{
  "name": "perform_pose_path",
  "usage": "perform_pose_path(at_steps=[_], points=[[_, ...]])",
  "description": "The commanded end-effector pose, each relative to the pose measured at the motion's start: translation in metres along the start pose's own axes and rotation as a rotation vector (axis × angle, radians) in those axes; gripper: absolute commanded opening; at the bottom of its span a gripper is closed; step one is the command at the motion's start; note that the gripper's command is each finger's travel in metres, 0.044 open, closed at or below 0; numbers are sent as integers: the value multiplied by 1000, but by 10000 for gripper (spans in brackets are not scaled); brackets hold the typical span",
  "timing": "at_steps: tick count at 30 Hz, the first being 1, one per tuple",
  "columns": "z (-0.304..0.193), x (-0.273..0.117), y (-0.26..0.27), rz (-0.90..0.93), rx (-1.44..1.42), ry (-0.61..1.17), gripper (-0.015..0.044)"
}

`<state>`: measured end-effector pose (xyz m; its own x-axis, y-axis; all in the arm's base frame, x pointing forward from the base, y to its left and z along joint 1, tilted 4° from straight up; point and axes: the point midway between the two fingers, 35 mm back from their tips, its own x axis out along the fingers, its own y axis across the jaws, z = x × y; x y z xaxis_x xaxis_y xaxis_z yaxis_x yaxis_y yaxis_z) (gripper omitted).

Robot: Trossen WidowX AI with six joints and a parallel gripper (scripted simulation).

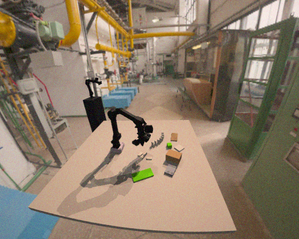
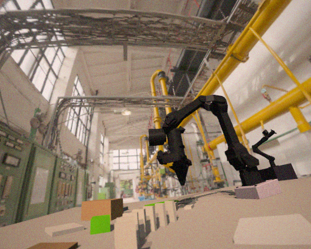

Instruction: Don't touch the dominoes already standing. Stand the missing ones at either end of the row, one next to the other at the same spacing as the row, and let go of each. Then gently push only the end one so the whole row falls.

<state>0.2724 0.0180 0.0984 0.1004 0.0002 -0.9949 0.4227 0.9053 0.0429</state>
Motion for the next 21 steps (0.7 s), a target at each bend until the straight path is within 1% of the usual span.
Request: perform_pose_path(at_steps=[1, 3, 6, 7, 21], points=[[-1, 3, 0, 1, -6, 4, 0], [-1, 24, 2, 2, -6, 3, 0], [-6, 71, 2, 1, -6, 4, 0], [-8, 78, 1, 1, -6, 5, 0], [-7, 81, -11, 0, -6, 5, 0]])
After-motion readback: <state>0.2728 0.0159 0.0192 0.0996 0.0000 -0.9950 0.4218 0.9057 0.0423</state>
